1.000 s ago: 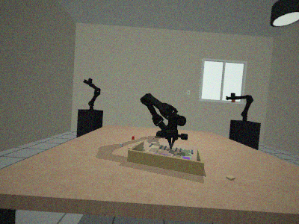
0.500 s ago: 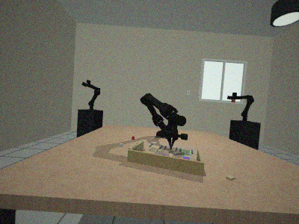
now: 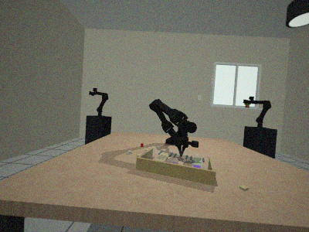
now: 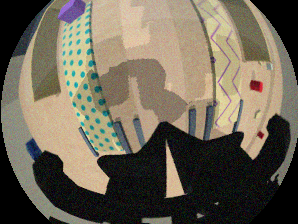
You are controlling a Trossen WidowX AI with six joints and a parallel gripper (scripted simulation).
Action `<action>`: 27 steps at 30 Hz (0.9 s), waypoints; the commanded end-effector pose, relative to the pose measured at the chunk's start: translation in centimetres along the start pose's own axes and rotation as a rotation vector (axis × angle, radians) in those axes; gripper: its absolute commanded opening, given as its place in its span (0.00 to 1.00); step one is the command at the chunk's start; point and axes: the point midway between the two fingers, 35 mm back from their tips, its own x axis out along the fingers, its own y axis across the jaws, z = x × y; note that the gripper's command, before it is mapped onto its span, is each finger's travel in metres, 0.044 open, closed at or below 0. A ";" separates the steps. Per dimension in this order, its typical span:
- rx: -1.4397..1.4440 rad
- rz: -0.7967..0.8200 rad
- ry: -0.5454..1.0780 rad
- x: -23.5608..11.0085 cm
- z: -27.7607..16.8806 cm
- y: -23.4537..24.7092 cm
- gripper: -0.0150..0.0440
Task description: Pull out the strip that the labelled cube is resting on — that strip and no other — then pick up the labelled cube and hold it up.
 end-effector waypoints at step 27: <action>-0.002 -0.008 0.007 0.7 -4.2 0.0 0.25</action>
